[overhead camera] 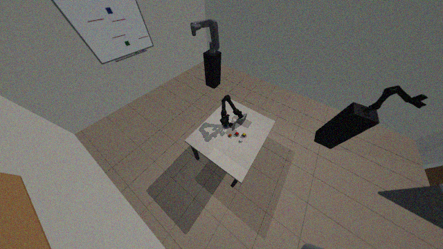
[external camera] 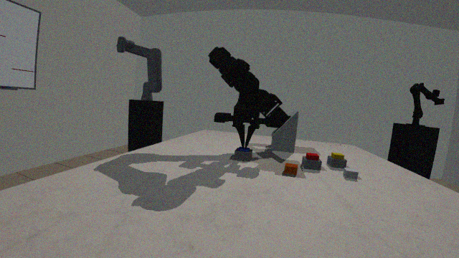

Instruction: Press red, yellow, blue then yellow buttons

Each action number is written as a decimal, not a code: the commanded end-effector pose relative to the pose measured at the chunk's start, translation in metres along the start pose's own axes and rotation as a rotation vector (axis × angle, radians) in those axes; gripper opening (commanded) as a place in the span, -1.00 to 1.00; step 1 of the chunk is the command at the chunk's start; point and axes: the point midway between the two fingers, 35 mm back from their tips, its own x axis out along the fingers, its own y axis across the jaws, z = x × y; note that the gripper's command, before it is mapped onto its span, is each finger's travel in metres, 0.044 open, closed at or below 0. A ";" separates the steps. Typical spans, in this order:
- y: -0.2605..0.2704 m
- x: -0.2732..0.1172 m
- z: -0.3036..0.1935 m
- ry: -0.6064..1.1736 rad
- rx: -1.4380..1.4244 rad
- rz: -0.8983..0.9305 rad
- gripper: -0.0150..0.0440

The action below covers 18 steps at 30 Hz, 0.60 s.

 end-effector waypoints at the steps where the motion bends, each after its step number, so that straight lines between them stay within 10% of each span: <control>1: -0.001 0.000 0.000 0.001 -0.006 -0.006 -0.42; 18: 0.001 -0.086 0.001 0.002 -0.008 0.000 -0.42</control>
